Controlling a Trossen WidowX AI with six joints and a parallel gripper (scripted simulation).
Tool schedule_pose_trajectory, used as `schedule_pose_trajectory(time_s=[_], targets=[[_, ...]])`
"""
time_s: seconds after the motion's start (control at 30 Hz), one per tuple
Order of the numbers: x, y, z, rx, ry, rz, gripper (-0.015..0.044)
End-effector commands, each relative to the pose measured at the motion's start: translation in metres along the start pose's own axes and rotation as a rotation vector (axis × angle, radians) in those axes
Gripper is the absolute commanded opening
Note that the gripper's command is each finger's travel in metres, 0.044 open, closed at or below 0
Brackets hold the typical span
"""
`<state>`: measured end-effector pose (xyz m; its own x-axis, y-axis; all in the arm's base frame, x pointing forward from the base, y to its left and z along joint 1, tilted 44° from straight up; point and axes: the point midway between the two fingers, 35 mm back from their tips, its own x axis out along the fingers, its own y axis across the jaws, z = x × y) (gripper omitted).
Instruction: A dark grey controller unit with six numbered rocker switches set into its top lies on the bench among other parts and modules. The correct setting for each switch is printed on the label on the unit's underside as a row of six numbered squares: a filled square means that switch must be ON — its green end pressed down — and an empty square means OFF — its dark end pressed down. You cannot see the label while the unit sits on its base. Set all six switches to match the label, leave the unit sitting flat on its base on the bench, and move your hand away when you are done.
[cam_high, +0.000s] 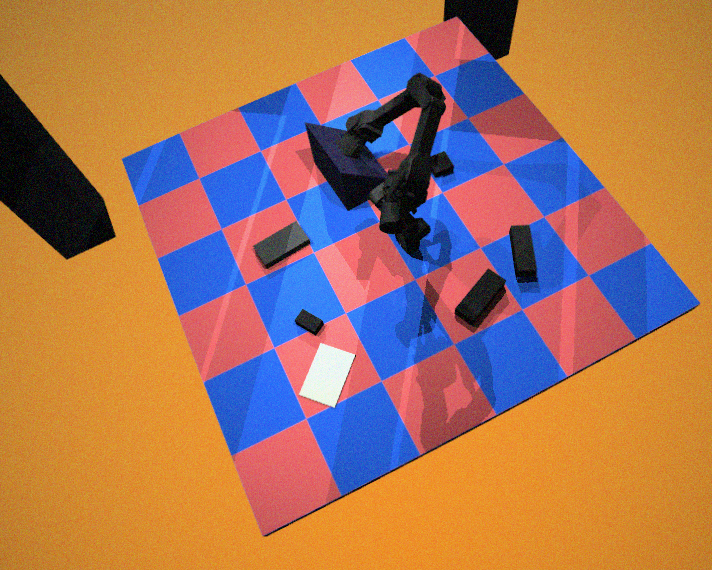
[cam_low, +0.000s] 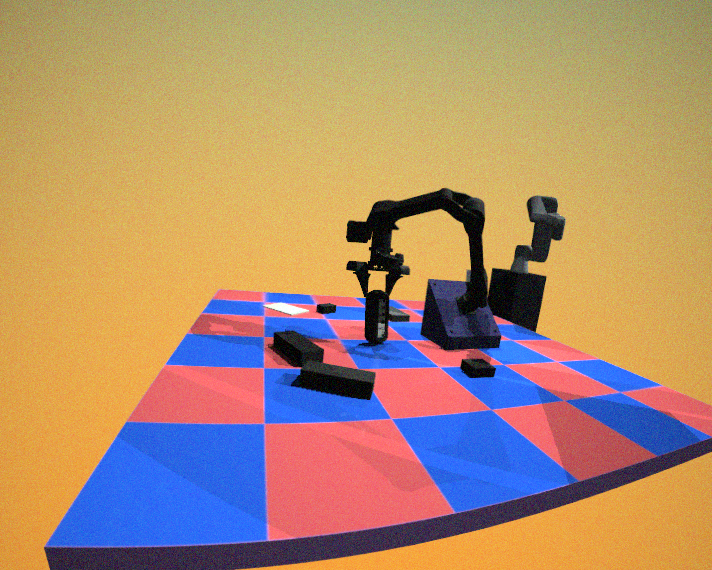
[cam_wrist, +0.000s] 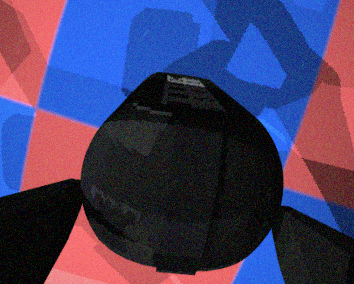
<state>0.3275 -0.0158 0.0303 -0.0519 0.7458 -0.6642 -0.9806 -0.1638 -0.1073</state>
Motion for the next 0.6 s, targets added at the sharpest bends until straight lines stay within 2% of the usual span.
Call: schedule_pose_trajectory(time_s=[0.0, 0.57], targets=[[0.004, 0.001, -0.005, 0.007, 0.01, 0.011, 0.0338], [0.006, 0.001, -0.017, 0.006, 0.051, 0.011, 0.0338]])
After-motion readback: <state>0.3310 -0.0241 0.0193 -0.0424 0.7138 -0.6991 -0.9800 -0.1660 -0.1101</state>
